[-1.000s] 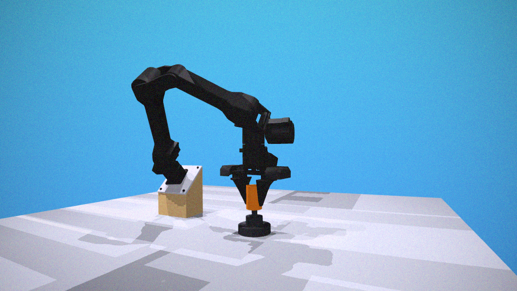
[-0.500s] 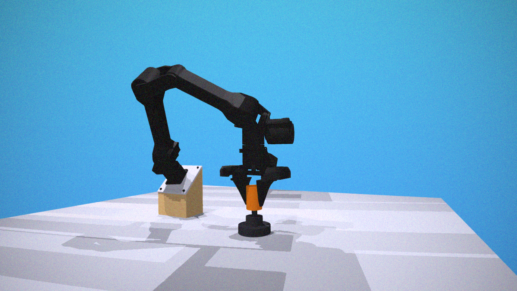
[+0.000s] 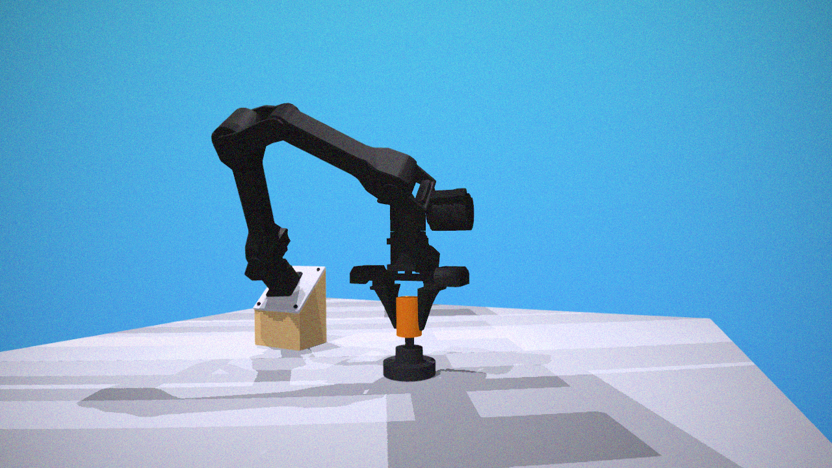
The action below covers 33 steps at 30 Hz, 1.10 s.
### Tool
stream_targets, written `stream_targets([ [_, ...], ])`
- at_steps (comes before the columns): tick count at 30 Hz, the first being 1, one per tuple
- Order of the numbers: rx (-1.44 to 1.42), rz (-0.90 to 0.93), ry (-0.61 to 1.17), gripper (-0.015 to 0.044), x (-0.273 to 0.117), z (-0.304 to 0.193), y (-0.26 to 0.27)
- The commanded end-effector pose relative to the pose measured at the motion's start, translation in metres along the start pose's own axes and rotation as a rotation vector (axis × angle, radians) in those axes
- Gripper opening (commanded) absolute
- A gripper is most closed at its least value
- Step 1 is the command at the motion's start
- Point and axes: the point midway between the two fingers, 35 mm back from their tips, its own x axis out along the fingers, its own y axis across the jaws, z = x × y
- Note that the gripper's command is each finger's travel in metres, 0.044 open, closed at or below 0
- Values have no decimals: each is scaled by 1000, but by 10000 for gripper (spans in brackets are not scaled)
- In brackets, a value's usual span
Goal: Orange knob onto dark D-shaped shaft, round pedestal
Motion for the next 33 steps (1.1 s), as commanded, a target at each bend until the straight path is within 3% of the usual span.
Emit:
stream_targets([
  [1, -19, -2, 2, 0, 1, 0, 0],
  [19, -19, -2, 2, 0, -2, 0, 0],
  [33, -228, -1, 2, 0, 0, 0, -1],
])
